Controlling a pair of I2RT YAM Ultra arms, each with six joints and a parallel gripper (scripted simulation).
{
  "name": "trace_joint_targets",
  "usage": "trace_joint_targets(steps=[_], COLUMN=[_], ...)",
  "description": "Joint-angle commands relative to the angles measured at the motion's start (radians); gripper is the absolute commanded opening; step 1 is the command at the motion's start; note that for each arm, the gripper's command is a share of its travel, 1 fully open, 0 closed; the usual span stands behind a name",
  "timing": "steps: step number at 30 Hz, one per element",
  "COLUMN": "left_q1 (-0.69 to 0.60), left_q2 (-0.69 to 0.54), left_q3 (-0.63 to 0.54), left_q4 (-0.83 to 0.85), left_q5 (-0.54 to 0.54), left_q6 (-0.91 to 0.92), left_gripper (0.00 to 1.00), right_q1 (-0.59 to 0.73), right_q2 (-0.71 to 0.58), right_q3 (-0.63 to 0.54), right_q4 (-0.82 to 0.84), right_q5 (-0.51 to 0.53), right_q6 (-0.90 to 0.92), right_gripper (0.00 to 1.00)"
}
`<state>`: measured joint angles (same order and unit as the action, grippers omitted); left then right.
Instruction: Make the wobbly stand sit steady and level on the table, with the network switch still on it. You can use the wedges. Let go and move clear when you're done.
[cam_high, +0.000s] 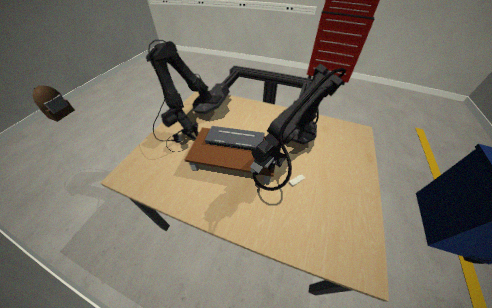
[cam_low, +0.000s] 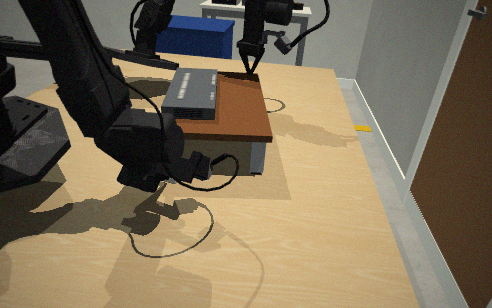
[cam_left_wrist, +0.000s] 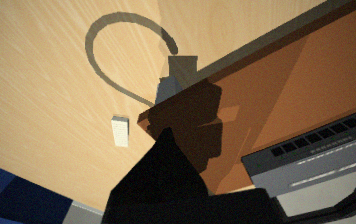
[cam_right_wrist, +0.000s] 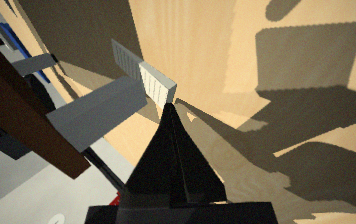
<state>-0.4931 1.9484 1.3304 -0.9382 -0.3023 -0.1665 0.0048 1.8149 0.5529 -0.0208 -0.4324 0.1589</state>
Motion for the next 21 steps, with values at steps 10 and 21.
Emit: trace_joint_targets(steps=[10, 21], left_q1=[-0.006, -0.006], left_q2=[0.006, 0.006], left_q3=[0.018, 0.018], left_q4=[0.018, 0.018], left_q5=[-0.001, -0.001], left_q6=[0.006, 0.006], left_gripper=[0.0, 0.0], right_q1=[-0.018, -0.019], right_q2=[-0.201, -0.231], right_q3=[0.003, 0.005], right_q4=[-0.241, -0.314], right_q5=[-0.023, -0.024], right_q6=[-0.026, -0.039], right_gripper=[0.0, 0.0])
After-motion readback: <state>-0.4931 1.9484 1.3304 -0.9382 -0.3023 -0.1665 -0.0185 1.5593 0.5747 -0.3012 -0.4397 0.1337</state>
